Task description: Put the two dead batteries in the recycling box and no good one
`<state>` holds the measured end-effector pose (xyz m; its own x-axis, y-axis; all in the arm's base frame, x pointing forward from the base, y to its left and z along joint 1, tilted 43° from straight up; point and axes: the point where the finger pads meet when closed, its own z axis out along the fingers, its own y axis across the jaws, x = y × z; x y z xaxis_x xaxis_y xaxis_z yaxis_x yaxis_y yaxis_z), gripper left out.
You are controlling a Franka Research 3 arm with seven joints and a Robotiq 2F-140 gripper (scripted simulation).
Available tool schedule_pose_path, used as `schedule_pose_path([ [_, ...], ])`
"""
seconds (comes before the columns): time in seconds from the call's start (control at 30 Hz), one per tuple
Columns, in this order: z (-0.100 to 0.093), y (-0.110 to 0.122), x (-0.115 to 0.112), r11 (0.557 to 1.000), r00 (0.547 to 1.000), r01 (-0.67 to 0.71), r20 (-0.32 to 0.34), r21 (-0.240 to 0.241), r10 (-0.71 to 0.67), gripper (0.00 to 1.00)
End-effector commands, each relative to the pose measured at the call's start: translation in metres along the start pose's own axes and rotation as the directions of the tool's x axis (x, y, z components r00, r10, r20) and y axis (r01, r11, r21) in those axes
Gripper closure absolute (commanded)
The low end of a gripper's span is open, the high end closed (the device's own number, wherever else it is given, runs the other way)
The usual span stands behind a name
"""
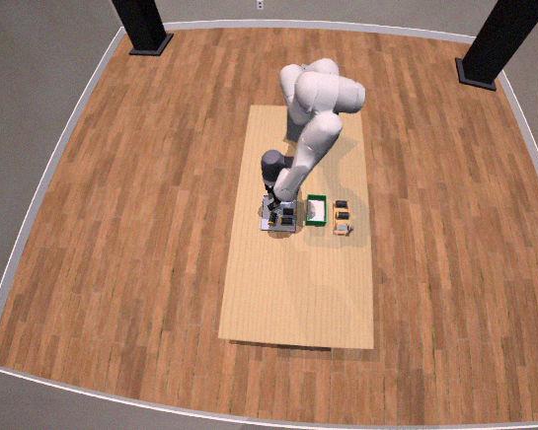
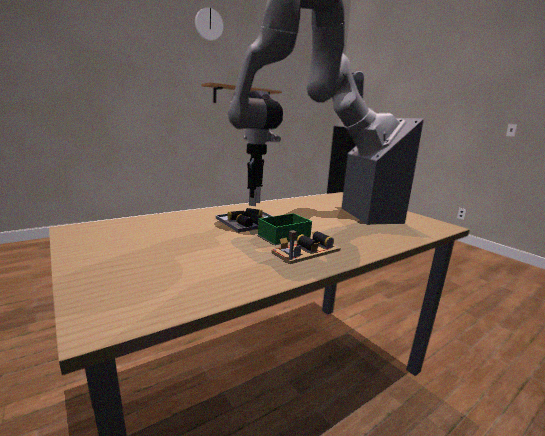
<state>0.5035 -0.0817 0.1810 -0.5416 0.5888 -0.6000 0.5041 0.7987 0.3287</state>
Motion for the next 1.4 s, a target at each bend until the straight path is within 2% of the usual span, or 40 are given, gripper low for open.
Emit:
schedule_pose_path([
  [0.0,0.002,0.000,0.000,1.000,1.000,0.007,0.000,-0.002,-0.007,0.71],
  [0.5,0.033,0.001,0.000,1.000,1.000,0.007,0.000,-0.002,-0.007,0.71],
  [1.37,0.045,0.001,0.000,1.000,1.000,0.006,0.000,-0.002,-0.006,0.71],
])
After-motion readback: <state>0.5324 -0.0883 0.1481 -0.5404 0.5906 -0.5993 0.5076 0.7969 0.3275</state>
